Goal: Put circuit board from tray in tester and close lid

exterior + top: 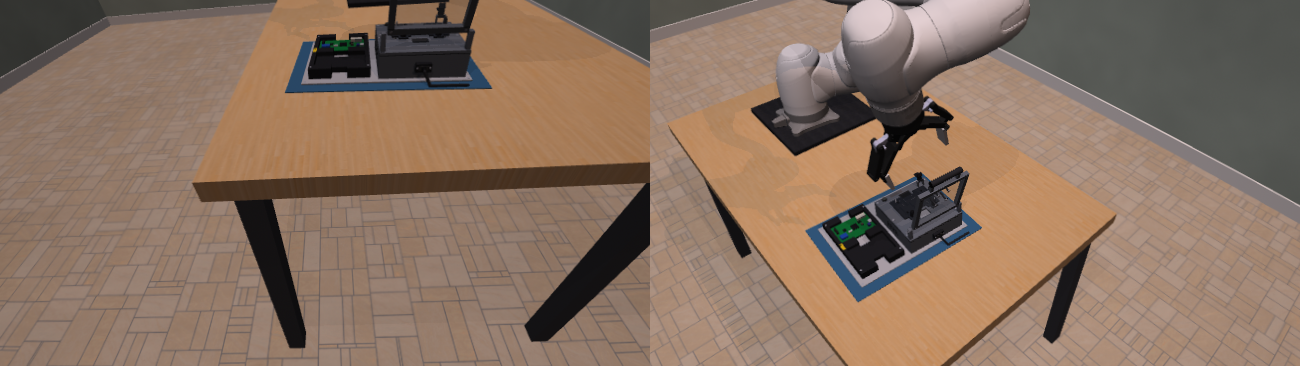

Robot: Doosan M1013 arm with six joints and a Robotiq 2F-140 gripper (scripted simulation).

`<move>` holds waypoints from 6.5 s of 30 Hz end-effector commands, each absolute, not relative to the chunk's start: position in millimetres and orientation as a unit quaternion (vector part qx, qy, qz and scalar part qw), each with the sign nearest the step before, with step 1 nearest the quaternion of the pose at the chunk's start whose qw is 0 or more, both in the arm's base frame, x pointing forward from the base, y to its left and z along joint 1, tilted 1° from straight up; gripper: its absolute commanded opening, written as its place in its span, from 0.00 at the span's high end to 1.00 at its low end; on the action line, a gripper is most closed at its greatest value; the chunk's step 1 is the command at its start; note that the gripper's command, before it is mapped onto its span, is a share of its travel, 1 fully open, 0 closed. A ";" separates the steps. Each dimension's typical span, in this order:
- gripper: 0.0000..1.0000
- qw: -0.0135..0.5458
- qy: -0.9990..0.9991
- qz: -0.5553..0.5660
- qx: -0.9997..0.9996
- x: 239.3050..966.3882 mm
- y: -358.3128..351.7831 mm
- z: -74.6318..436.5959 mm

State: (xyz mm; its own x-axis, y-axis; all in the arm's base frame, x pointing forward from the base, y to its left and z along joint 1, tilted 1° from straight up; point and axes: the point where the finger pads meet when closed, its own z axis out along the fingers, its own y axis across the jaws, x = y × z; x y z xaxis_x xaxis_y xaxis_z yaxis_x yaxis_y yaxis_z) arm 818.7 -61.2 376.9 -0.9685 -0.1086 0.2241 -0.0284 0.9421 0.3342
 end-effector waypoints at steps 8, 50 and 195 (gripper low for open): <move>0.00 0.120 -0.978 -0.167 0.035 818.6 -61.2 377.2; 0.00 -0.002 -0.851 -0.064 0.522 665.4 -115.7 348.0; 0.42 -0.004 -1.000 -0.004 -0.025 579.5 -128.1 223.5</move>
